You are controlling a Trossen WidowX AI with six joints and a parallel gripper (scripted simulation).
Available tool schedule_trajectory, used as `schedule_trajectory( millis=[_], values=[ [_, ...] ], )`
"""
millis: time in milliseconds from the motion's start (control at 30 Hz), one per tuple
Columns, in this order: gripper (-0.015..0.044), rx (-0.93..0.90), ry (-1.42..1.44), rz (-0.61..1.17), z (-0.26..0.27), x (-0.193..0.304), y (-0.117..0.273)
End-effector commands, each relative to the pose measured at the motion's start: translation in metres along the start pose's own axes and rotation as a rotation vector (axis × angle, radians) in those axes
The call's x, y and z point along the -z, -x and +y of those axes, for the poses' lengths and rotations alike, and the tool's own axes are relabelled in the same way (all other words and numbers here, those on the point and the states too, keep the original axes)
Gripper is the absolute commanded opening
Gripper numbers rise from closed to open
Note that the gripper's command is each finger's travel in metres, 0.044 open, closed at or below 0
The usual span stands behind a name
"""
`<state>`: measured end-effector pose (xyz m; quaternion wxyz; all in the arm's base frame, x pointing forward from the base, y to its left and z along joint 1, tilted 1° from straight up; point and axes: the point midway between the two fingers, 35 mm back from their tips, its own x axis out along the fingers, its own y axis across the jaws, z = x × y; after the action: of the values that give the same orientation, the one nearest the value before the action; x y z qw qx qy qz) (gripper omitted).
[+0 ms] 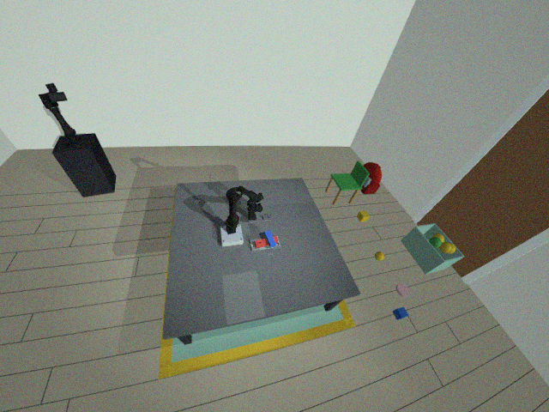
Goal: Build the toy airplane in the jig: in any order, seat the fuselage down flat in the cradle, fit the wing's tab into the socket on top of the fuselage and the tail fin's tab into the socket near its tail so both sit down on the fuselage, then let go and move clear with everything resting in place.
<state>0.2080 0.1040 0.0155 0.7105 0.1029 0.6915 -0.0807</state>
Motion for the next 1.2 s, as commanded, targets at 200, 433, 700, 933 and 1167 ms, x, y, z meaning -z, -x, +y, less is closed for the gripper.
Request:
schedule_trajectory(
  millis=[200,433,700,933,1167],
  values=[
    [0.0000,0.000,-0.010,0.008,0.002,-0.001,0.009],
    [0.0000,0.000,-0.010,0.009,0.004,-0.004,0.029],
    [0.0000,0.000,-0.009,0.006,0.006,-0.007,0.054],
    [0.0000,-0.001,-0.008,0.004,0.006,-0.007,0.075],
    [0.0000,-0.001,-0.007,0.000,0.005,-0.006,0.097]
  ],
)
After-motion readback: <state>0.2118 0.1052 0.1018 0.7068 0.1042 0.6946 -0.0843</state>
